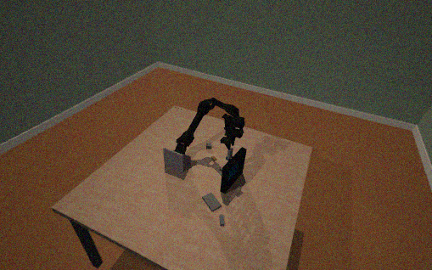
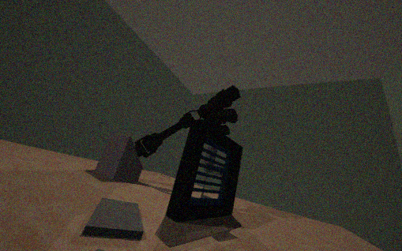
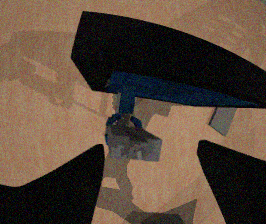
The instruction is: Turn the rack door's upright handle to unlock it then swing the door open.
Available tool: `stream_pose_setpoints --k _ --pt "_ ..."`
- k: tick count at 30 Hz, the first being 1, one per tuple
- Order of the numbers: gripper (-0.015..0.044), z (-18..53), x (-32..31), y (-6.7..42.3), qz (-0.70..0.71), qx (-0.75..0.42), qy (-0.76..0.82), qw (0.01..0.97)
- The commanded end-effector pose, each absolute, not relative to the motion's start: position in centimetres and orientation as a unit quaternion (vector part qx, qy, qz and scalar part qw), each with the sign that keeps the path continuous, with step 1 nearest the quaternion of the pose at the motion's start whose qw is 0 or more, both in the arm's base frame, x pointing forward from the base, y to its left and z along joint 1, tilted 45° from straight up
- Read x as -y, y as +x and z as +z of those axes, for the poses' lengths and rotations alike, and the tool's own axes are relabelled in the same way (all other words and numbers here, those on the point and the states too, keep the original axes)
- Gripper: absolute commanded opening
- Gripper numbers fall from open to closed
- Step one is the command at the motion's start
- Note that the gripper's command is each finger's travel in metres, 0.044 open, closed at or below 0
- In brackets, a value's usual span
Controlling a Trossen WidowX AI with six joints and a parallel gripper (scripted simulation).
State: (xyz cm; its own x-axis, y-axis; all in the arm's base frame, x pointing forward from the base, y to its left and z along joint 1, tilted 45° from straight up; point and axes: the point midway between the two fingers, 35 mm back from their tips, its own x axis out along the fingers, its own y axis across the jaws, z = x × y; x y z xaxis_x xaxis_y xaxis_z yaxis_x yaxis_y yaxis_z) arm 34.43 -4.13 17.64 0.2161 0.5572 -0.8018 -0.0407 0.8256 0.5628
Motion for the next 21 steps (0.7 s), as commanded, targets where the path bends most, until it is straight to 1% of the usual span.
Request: stream_pose_setpoints --k 1,5,21 --pt "0.0297 17.9 4.3 34.3 0.214 -0.606 0.255 0.722" --pt "0.0297 18.1 4.5 34.2 0.224 -0.617 0.291 0.696" --pt "0.0297 16.9 3.3 34.4 0.229 -0.633 0.297 0.677"
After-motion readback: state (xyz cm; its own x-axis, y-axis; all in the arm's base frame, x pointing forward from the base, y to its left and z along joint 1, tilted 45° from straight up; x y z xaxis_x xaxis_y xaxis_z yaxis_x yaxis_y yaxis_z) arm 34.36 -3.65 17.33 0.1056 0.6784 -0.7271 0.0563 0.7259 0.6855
